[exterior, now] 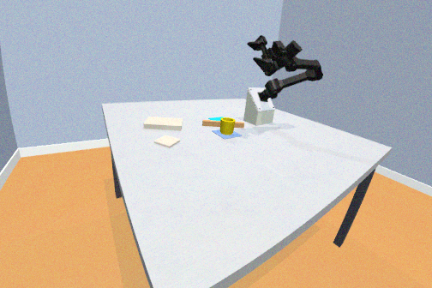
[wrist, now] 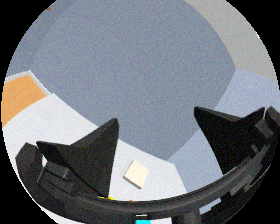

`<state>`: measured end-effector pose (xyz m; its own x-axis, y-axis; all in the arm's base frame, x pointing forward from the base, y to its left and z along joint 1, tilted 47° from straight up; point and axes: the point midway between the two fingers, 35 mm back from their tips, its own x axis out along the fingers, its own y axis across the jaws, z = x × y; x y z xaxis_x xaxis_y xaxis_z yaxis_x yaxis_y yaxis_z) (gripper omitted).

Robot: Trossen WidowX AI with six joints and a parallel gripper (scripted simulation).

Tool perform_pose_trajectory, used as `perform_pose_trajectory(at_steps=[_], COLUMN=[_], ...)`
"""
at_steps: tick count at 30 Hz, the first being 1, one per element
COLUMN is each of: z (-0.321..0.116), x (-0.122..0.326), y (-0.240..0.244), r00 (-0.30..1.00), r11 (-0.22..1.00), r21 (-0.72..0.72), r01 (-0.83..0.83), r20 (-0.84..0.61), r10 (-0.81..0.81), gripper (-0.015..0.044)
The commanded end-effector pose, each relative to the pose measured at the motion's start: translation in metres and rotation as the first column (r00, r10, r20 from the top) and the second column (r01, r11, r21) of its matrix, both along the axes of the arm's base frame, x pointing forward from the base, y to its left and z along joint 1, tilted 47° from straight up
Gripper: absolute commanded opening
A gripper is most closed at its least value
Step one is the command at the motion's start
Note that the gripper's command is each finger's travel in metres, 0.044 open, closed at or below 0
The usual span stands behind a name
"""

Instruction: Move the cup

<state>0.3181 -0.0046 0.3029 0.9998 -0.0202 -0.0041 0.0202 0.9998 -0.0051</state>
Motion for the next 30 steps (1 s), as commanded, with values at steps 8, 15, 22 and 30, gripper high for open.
perform_pose_trajectory(at_steps=[8, 15, 22, 30], z=[-0.108, -0.200, -0.251, -0.261], x=[0.034, 0.018, -0.012, -0.018], y=[0.039, 0.076, 0.105, 0.112], r00=[0.841, 0.434, 0.026, -0.066], r11=[0.929, 0.729, 0.482, 0.412], r21=[0.363, 0.634, 0.487, 0.370], r01=[-0.076, 0.259, 0.728, 0.833], r20=[-0.477, -0.751, -0.723, -0.673], r10=[0.255, 0.498, 0.691, 0.737], gripper=[0.0190, 0.0167, 0.0167, 0.0167])
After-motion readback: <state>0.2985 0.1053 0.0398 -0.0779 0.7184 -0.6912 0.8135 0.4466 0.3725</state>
